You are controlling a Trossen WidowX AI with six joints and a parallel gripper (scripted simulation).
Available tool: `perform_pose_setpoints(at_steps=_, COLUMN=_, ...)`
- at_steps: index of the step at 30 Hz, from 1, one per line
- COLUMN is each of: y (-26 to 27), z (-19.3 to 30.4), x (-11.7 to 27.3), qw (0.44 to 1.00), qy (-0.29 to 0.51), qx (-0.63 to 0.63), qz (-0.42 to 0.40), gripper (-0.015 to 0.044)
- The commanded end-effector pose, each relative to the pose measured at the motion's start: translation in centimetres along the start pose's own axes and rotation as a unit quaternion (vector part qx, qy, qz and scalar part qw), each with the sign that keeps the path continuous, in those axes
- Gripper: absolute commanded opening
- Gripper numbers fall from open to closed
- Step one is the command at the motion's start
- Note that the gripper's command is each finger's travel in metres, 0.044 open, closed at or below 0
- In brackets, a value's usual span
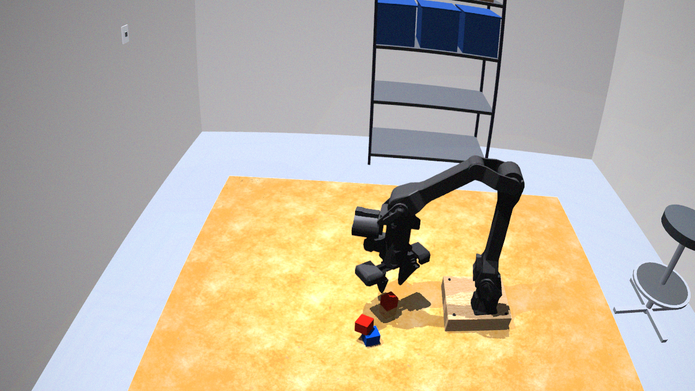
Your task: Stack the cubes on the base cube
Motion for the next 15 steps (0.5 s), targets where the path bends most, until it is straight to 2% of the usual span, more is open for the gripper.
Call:
perform_pose_setpoints(at_steps=1, y=-0.1, z=0.0, x=-1.4, qw=1.0, qy=0.002, qx=0.002, qz=0.004, gripper=0.0265)
perform_pose_setpoints(at_steps=15, y=-0.1, z=0.0, x=-3.1, qw=1.0, qy=0.003, qx=0.0, qz=0.004, gripper=0.0265)
Point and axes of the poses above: the point midway between the two fingers, 35 mm back from their tips, its own x axis back along the fingers, its own y axis across the jaws, z = x × y, the point moved 8 cm from there along x, back along the fingers, and after that the axes turned 9 degrees about -x, right-handed, at the moved point
